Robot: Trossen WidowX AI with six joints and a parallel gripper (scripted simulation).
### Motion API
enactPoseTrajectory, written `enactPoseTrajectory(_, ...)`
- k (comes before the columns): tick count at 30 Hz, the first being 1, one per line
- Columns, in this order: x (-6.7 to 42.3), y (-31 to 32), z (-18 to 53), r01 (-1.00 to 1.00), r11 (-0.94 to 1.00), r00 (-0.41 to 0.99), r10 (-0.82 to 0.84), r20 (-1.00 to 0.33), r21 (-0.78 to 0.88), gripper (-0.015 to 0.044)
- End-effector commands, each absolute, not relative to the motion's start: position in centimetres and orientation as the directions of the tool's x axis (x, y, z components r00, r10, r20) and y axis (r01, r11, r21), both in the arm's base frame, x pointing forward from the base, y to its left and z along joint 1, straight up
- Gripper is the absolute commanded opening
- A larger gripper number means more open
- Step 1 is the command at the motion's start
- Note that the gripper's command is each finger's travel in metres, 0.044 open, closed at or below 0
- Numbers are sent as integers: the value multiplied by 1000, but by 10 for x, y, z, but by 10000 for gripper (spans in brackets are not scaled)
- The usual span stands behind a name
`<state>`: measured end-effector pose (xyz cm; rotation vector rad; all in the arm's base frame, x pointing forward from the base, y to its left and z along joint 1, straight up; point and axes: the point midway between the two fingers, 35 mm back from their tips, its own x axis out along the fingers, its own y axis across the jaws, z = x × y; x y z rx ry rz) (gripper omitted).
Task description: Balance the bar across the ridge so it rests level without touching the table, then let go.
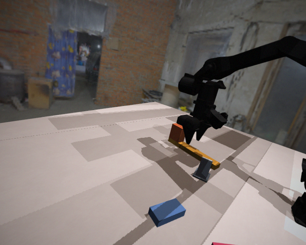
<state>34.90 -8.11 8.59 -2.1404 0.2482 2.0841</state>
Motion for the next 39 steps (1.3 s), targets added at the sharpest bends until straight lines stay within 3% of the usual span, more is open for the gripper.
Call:
enactPoseTrajectory(1, 348, -80, 76, -221, -975, 33, -15, -999, 8, 315)
enactPoseTrajectory(39, 348, -80, 50, -221, -975, 33, -15, -999, 8, 315)
